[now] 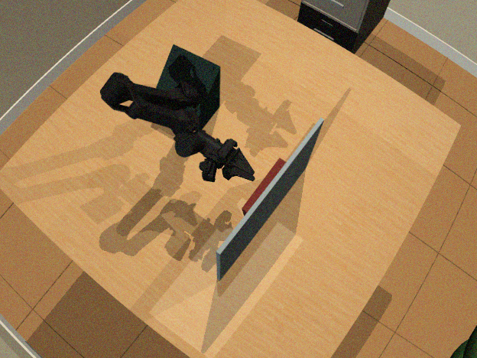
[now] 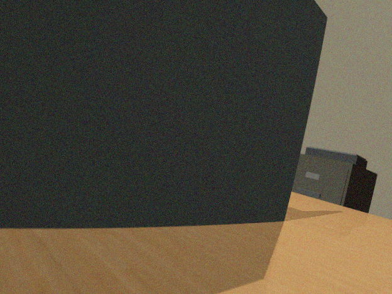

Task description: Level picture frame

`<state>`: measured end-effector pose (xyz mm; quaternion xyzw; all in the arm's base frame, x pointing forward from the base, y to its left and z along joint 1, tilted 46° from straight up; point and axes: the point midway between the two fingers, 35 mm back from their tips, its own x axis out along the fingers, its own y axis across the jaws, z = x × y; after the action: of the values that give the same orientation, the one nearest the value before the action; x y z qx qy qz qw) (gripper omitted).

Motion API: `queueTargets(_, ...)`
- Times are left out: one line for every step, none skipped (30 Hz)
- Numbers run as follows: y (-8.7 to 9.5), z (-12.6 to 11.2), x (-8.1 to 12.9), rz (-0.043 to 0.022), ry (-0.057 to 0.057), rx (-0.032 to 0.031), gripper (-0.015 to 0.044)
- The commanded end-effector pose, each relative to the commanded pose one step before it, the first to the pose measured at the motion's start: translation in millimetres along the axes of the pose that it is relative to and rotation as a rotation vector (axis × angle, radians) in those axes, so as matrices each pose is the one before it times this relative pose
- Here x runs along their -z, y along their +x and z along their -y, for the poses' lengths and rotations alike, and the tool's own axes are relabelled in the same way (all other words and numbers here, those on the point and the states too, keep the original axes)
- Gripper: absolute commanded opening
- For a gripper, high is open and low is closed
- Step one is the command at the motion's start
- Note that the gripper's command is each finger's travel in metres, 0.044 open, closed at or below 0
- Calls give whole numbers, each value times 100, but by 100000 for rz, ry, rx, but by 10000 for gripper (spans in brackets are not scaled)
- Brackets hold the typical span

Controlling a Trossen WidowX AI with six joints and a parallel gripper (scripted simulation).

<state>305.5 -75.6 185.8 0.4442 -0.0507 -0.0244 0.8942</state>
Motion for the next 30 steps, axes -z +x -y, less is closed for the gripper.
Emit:
queueTargets(236,30,-105,484,-379,289,260)
queueTargets(121,-8,-12,4,0,-5,260)
queueTargets(143,-9,-13,4,1,-5,260)
queueTargets(155,-9,-13,5,1,-6,260)
queueTargets(159,-8,-12,5,1,-6,260)
queueTargets(159,-7,-10,5,1,-6,260)
queueTargets(160,-6,-9,5,1,-6,260)
queueTargets(160,-5,-8,5,1,-6,260)
queueTargets(160,-4,-6,4,1,-6,260)
queueTargets(161,-4,-5,4,1,-6,260)
queueTargets(161,-3,-3,4,1,-6,260)
queueTargets(162,-2,-2,4,1,-6,260)
queueTargets(162,-1,0,4,1,-6,260)
queueTargets(162,0,1,4,1,-6,260)
queueTargets(163,1,3,4,1,-6,260)
queueTargets(163,2,4,4,1,-6,260)
queueTargets(163,3,5,4,1,-6,260)
queueTargets(163,4,7,4,1,-6,260)
queueTargets(164,5,8,4,1,-6,260)
queueTargets(164,6,10,4,1,-5,260)
queueTargets(164,6,11,4,1,-5,260)
queueTargets(164,7,13,4,1,-5,260)
queueTargets(164,8,14,4,1,-5,260)
queueTargets(136,7,13,3,1,-4,260)
queueTargets(82,5,8,2,1,-3,260)
queueTargets(27,2,3,1,0,-1,260)
queueTargets(0,0,0,0,0,0,260)
queueTargets(0,0,0,0,0,0,260)
queueTargets(0,0,0,0,0,0,260)
queueTargets(0,0,0,0,0,0,260)
